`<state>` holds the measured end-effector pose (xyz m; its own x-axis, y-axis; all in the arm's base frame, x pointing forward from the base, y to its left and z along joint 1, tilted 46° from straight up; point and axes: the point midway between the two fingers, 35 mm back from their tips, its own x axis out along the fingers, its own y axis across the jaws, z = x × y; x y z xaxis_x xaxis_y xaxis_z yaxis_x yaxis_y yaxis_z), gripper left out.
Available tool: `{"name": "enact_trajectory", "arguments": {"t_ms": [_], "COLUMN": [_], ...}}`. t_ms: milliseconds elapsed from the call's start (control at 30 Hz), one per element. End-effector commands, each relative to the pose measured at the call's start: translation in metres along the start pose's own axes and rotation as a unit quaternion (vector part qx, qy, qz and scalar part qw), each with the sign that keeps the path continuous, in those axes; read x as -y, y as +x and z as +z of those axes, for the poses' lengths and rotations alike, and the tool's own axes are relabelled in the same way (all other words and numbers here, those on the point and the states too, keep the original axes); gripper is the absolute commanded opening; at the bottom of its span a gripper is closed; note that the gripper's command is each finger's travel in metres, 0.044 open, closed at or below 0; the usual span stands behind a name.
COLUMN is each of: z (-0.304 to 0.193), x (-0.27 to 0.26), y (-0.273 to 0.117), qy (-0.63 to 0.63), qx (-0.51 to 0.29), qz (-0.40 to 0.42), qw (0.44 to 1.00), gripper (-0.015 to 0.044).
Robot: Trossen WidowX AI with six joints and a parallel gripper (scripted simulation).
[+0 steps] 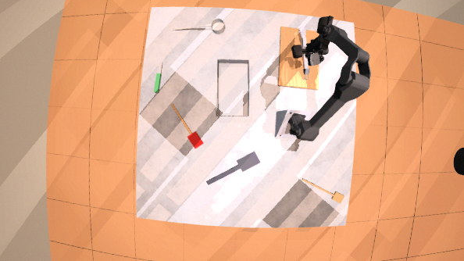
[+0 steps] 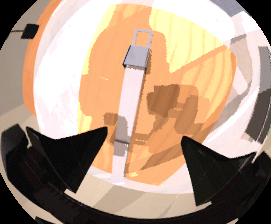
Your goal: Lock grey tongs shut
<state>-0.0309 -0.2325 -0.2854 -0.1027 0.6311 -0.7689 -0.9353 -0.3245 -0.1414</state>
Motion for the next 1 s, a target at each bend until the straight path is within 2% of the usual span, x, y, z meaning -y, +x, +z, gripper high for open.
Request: {"name": "enact_trajectory", "arguments": {"t_ms": [0,233,400,600,800,967], "z": [0.015,0.081,0.128,0.130,0.126,0.126], "x": [0.003,0.018,0.032,0.033,0.033,0.033], "y": [-0.020,-0.084,-0.113,-0.116,-0.164,-0.167], "qy": [0.000,0.000,0.000,0.000,-0.001,-0.001], "qx": [0.005,0.025,0.038,0.038,0.031,0.030], "qz": [-0.001,-0.007,-0.010,-0.010,-0.009,-0.009], "qw": [1.000,1.000,0.999,0.999,0.999,1.000], "gripper": [0.0440,0.0440,0.0440,0.0440,0.0440,0.0440]}}
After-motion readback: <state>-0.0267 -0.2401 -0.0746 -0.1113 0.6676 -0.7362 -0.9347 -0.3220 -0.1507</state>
